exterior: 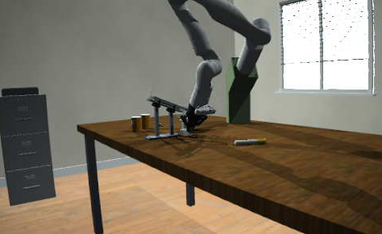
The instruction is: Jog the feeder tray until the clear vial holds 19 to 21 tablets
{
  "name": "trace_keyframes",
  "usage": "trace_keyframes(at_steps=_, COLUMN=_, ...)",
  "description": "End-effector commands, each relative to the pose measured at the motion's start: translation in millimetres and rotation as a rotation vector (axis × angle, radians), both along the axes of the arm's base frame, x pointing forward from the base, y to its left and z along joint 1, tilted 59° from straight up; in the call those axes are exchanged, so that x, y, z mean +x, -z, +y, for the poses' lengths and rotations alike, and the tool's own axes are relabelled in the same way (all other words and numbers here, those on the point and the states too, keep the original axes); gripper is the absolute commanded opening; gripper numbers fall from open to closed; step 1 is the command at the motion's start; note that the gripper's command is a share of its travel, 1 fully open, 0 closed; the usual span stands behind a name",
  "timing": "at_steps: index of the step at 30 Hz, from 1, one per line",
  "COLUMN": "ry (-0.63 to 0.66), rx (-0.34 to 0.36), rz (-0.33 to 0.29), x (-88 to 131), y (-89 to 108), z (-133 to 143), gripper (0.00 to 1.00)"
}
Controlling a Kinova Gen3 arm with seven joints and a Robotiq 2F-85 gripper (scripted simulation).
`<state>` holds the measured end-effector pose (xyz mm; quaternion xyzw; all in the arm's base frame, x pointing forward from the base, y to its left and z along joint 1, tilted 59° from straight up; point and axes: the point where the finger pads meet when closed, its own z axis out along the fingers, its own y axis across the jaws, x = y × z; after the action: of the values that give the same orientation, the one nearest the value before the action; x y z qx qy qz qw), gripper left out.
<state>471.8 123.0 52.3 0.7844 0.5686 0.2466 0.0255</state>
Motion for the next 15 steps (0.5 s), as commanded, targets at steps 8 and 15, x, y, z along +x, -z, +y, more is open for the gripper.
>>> trace_keyframes(at_steps=8, ry=0.004, rx=0.001, rz=0.004, x=-0.3, y=10.5, z=-8.2, gripper=0.00)
trace_keyframes(at_steps=15, ry=0.004, rx=0.001, rz=0.004, x=-0.1, y=13.1, z=-10.2, gripper=0.00)
